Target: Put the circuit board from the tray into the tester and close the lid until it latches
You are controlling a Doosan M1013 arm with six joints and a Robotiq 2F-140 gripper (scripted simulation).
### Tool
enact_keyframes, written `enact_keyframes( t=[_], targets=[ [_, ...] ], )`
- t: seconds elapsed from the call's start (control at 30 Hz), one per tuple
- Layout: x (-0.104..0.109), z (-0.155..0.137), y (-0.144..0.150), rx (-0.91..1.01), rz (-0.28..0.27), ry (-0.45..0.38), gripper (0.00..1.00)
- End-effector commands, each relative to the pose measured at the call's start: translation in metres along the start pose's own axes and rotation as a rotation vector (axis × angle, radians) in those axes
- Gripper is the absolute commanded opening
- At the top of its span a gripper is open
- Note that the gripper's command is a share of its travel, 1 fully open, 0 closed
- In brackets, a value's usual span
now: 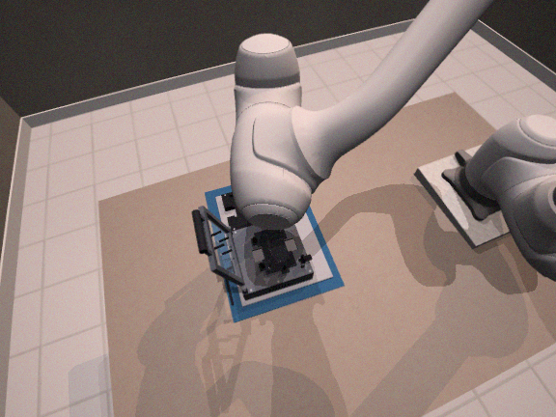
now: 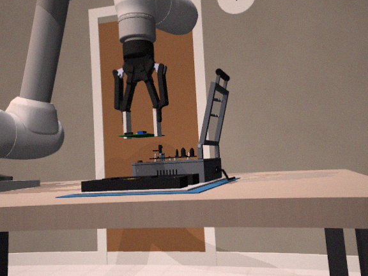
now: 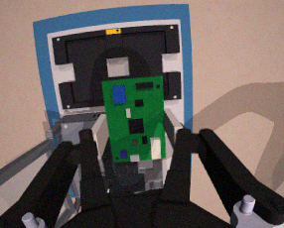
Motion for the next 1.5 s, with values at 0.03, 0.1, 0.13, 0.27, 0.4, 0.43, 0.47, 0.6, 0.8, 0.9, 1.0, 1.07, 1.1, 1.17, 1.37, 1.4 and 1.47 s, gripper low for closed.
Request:
enact_keyframes(
  t=[0.03,0.1,0.13,0.27,0.4,0.43,0.47,0.6,0.8,0.9,1.0,1.07,1.1,1.17,1.37,1.4,1.47],
  targets=[
    [0.001,-0.016,-0.01,0.0,0.0,0.0,0.46],
    [0.002,-0.019,-0.012,0.0,0.0,0.0,0.46],
    [0.002,-0.019,-0.012,0.0,0.0,0.0,0.46],
    [0.003,-0.032,-0.02,0.0,0.0,0.0,0.46],
    [0.004,-0.044,-0.027,0.0,0.0,0.0,0.46],
    [0.004,-0.047,-0.029,0.0,0.0,0.0,0.46],
    [0.004,-0.049,-0.031,0.0,0.0,0.0,0.46],
    [0.005,-0.06,-0.037,0.0,0.0,0.0,0.46],
    [0.006,-0.069,-0.043,0.0,0.0,0.0,0.46],
    [0.006,-0.075,-0.047,0.0,0.0,0.0,0.46],
    [0.007,-0.08,-0.05,0.0,0.0,0.0,0.46],
    [0.007,-0.083,-0.052,0.0,0.0,0.0,0.46],
    [0.007,-0.084,-0.052,0.0,0.0,0.0,0.46],
    [0.007,-0.086,-0.054,0.0,0.0,0.0,0.46],
    [0.007,-0.089,-0.055,0.0,0.0,0.0,0.46],
    [0.007,-0.089,-0.056,0.0,0.0,0.0,0.46],
    [0.007,-0.09,-0.056,0.0,0.0,0.0,0.46]
  ],
)
Point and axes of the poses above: the point where the finger pads meet when closed, its own x axis back along the fingers, its own y axis across the jaws, z = x × y, the point moved 6 cm from there along x, back along the fingers, and after that the axes turned 13 degrees about x, right-handed, at the moved point
